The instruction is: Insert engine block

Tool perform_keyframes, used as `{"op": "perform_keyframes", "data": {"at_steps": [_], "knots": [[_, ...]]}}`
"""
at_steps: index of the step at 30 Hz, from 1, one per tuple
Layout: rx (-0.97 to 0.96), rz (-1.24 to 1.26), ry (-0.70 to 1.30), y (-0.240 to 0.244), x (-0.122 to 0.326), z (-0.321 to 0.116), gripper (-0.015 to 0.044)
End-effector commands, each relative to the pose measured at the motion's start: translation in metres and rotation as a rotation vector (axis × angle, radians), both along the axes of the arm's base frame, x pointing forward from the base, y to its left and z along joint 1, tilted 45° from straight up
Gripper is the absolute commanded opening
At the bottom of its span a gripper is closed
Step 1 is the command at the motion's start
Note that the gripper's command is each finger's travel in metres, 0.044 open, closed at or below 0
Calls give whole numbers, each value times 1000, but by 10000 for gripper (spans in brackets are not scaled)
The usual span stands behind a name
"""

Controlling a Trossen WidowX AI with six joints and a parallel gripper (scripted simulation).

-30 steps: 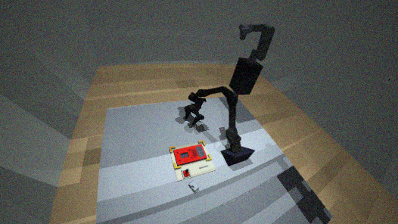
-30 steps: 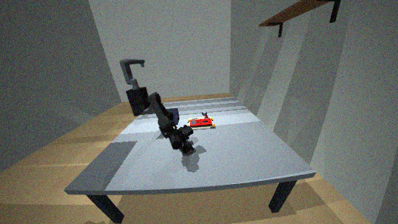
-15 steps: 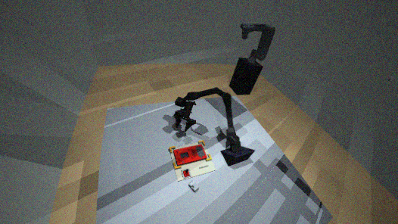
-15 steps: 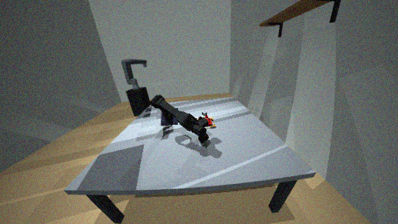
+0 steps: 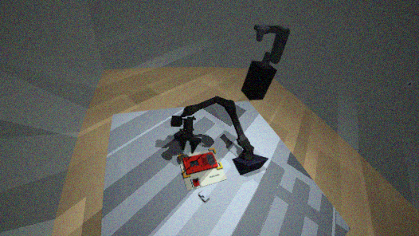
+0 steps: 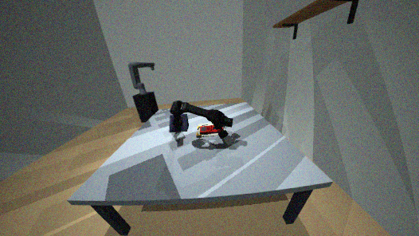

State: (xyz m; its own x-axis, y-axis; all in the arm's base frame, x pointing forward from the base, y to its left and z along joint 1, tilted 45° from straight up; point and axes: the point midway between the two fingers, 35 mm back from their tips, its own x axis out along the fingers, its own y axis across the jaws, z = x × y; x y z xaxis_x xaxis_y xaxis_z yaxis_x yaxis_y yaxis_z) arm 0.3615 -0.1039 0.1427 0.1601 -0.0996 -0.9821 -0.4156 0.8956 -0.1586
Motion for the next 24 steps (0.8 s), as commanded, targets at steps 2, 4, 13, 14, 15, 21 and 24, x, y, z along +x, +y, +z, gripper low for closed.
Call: {"op": "perform_keyframes", "data": {"at_steps": [2, 4, 13, 14, 15, 21, 24], "knots": [[-36, -49, 78, 25, 9, -22, 440], [-46, -36, 102, 43, 13, -32, 440], [-130, -39, 184, 100, 20, -67, 440], [-153, -47, 196, 108, 20, -72, 440], [-177, -54, 206, 116, 19, -77, 440], [-338, -87, 230, 165, 14, -108, 440], [-419, -96, 218, 189, 9, -122, 440]]}}
